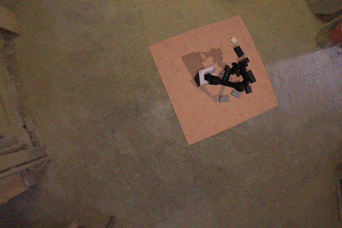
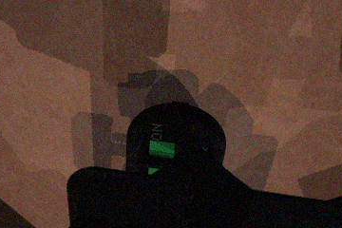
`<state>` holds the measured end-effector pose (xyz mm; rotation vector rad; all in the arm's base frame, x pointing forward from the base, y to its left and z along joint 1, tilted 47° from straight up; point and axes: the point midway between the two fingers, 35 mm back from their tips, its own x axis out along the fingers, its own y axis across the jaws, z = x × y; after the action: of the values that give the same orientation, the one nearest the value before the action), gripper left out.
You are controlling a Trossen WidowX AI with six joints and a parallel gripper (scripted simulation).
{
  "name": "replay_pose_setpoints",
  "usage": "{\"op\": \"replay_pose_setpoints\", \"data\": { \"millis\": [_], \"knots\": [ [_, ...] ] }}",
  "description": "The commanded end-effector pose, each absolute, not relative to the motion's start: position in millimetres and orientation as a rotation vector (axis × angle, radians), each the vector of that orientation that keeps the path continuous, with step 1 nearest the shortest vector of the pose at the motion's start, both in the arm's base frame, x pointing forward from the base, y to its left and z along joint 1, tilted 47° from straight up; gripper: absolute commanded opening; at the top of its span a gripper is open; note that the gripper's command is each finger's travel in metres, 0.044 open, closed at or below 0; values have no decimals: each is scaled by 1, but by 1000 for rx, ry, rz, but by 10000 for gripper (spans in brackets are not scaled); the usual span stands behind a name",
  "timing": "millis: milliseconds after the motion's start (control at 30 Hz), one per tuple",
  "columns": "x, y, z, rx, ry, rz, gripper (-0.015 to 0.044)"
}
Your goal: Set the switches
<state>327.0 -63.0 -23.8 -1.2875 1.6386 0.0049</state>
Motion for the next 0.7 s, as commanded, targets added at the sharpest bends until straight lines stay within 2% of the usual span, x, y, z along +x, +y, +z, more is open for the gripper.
{"op": "replay_pose_setpoints", "data": {
  "millis": [0, 233, 400, 667],
  "knots": [
    [325, -64, -25, -1292, 1644, 7, 0],
    [326, -62, -23, -1288, 1643, 7, 0],
    [322, -32, 5, -1290, 1644, 9, 0],
    [314, -36, 11, -1290, 1644, 9, 0]
  ]
}}
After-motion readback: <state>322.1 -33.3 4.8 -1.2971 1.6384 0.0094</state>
